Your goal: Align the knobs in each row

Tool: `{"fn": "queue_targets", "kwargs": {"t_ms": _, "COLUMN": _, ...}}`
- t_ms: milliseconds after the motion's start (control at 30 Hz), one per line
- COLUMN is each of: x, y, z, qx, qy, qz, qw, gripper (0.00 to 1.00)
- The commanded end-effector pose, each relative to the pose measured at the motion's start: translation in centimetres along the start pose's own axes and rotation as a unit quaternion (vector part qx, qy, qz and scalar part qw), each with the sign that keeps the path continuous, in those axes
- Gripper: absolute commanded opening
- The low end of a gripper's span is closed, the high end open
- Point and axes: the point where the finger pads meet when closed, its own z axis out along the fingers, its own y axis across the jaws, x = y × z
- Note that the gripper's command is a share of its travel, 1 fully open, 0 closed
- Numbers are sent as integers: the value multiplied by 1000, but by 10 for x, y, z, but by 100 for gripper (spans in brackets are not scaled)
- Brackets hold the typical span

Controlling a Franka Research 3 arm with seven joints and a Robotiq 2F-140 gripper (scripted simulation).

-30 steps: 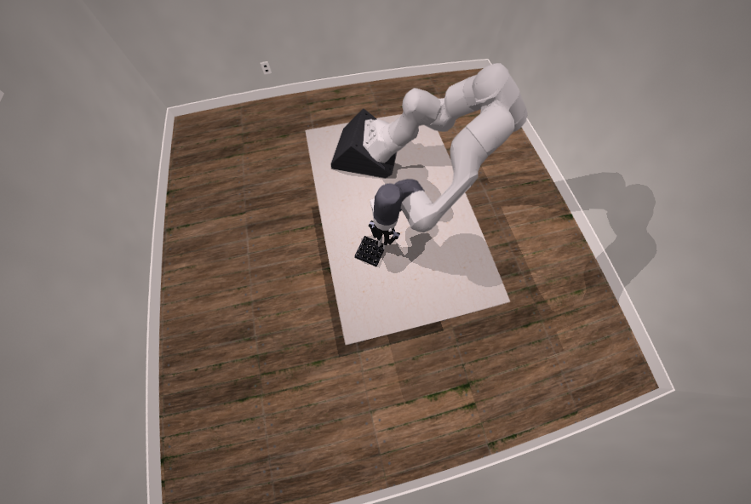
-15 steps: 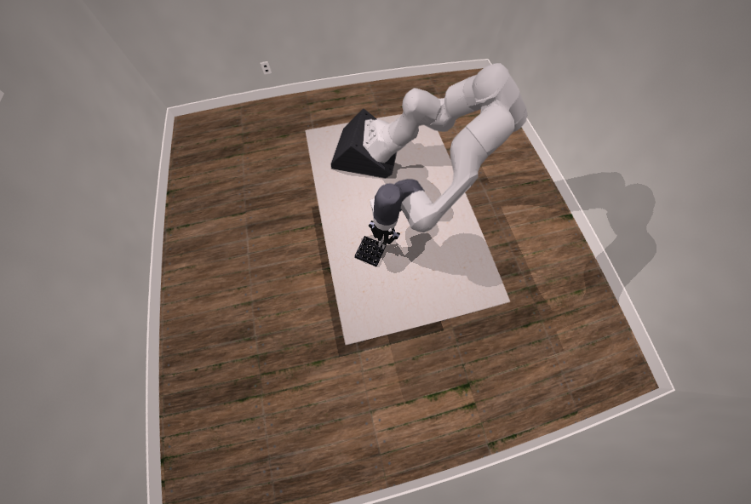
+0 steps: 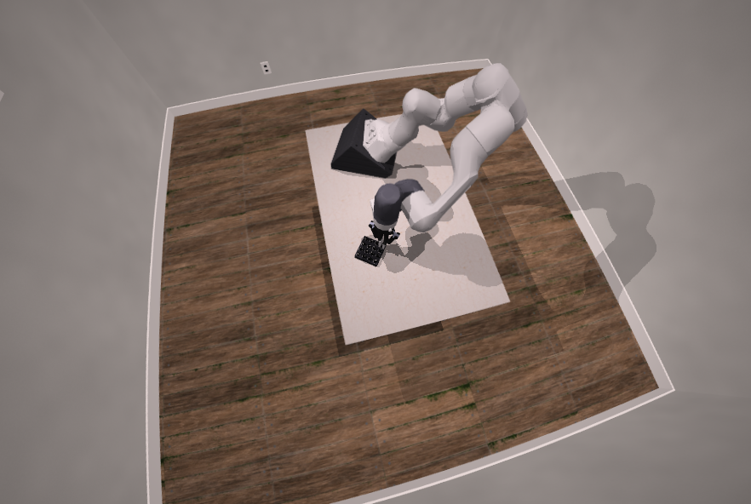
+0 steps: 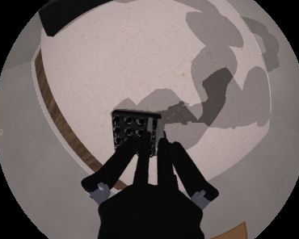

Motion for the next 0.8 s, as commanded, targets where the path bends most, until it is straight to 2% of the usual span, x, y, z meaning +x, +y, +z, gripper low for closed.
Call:
{"fn": "queue_targets", "kwargs": {"t_ms": 0, "x": -1, "y": 0, "z": 1, "qx": 1, "qy": -2, "qz": -3, "qw": 1000, "gripper": 5}}
{"fn": "queue_targets", "kwargs": {"t_ms": 767, "x": -1, "y": 0, "z": 1, "qx": 1, "qy": -2, "qz": -36, "qw": 999, "gripper": 5}}
